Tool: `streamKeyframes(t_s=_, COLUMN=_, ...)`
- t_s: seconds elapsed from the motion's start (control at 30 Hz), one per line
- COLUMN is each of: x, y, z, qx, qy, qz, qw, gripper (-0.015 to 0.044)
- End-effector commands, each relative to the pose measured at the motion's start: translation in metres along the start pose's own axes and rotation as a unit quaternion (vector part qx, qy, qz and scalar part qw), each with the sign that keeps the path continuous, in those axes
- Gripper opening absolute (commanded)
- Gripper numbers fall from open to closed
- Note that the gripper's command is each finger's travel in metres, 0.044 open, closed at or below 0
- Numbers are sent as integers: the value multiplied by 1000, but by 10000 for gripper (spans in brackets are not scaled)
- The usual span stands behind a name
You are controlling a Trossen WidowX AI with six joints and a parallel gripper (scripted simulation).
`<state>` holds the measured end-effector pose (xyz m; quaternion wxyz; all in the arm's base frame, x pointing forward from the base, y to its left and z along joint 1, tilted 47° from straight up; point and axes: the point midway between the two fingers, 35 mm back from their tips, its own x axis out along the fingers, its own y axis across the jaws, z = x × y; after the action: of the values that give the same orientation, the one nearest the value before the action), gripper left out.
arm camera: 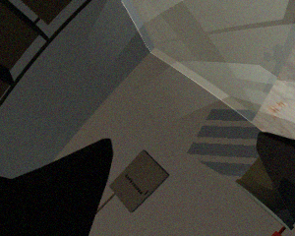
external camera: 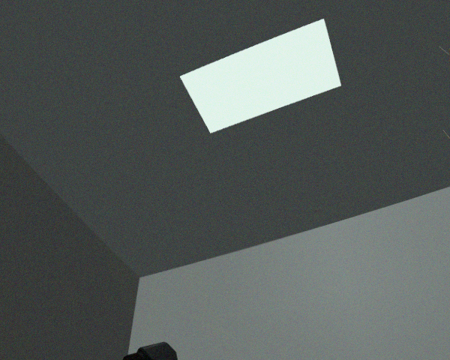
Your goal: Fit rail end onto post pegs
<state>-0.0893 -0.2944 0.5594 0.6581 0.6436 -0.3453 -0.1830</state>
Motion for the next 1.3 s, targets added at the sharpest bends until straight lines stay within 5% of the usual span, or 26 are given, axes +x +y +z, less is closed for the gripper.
streamKeyframes(t_s=0.0, x=1, y=0, z=0, qx=3, qy=1, qz=1, qw=1000, gripper=426)
streamKeyframes(t_s=0.3, x=52, y=-12, z=14, qx=228, qy=72, qz=61, qw=969, gripper=440)
streamKeyframes(t_s=0.73, x=165, y=-61, z=11, qx=572, qy=143, qz=78, qw=804, gripper=440)
streamKeyframes(t_s=1.27, x=288, y=-207, z=-30, qx=885, qy=38, qz=28, qw=463, gripper=440)
